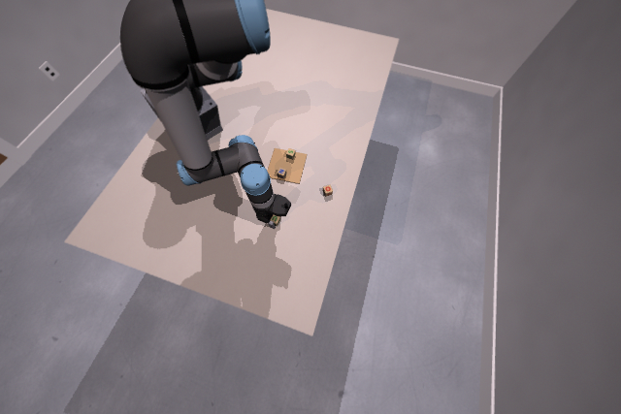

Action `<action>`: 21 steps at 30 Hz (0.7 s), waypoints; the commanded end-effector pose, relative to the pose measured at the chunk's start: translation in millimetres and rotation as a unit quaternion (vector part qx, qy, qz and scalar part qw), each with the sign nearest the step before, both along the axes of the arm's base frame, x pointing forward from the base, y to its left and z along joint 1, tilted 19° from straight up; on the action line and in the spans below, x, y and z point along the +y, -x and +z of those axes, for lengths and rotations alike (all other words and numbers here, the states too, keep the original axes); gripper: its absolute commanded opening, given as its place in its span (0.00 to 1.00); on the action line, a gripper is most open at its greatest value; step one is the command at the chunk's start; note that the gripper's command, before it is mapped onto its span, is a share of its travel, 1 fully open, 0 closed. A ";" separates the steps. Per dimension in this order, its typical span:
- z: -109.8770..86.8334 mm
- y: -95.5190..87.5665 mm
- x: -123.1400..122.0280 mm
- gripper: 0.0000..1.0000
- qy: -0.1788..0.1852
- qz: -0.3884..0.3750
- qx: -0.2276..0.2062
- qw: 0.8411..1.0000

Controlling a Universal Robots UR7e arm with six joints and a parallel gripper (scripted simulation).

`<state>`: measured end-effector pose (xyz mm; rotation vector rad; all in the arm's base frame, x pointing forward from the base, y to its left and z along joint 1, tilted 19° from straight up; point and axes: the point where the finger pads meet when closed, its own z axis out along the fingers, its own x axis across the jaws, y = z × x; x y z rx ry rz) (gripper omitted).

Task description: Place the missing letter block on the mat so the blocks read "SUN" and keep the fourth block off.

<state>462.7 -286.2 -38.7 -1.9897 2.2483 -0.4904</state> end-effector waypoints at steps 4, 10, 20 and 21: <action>0.6 -0.2 -0.2 0.87 0.001 0.000 0.000 1.000; 0.6 -0.2 -0.2 0.87 0.001 0.000 0.000 1.000; 0.6 -0.2 -0.2 0.57 0.001 0.000 0.000 1.000; 0.6 -0.2 -0.2 0.57 0.001 0.000 0.000 1.000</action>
